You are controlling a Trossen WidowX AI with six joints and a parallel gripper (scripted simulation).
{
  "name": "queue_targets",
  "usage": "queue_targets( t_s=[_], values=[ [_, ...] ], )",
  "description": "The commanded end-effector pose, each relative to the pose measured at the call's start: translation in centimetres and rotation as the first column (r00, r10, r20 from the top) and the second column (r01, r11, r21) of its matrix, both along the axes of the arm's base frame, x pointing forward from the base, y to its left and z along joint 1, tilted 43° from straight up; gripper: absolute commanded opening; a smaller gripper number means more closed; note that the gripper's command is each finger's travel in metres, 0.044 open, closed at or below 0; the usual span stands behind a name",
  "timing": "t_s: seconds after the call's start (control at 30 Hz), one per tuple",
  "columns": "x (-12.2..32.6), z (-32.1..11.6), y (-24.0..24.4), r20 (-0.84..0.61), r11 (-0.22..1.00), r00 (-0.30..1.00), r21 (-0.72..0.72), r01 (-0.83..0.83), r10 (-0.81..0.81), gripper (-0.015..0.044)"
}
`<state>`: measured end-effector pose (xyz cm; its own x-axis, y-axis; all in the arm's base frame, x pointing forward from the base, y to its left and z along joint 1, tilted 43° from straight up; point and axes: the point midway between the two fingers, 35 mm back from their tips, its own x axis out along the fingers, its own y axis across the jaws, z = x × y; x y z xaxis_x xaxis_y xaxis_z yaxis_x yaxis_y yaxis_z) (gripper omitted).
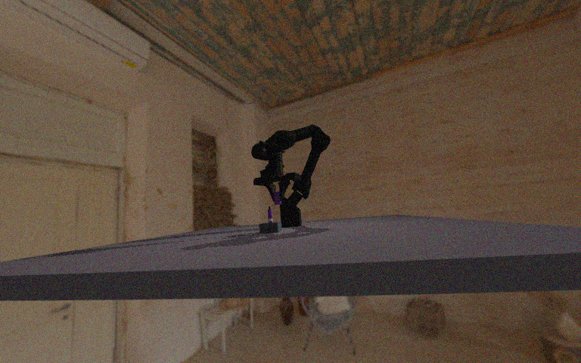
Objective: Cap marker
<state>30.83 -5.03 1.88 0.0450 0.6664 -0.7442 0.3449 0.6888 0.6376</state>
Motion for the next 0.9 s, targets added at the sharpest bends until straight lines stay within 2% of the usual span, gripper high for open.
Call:
queue_targets(
  t_s=[0.0, 0.23, 0.87],
  values=[
    [-0.3, -0.6, -1.8, 0.007, 1.000, 1.000, 0.001, -0.002, 0.002, 0.0000],
    [-1.1, -1.5, -3.7, 0.009, 1.000, 1.000, 0.011, -0.005, 0.004, 0.0000],
    [-0.9, -3.0, -2.3, 0.010, 1.000, 1.000, 0.011, -0.004, 0.004, 0.0000]
  ],
)
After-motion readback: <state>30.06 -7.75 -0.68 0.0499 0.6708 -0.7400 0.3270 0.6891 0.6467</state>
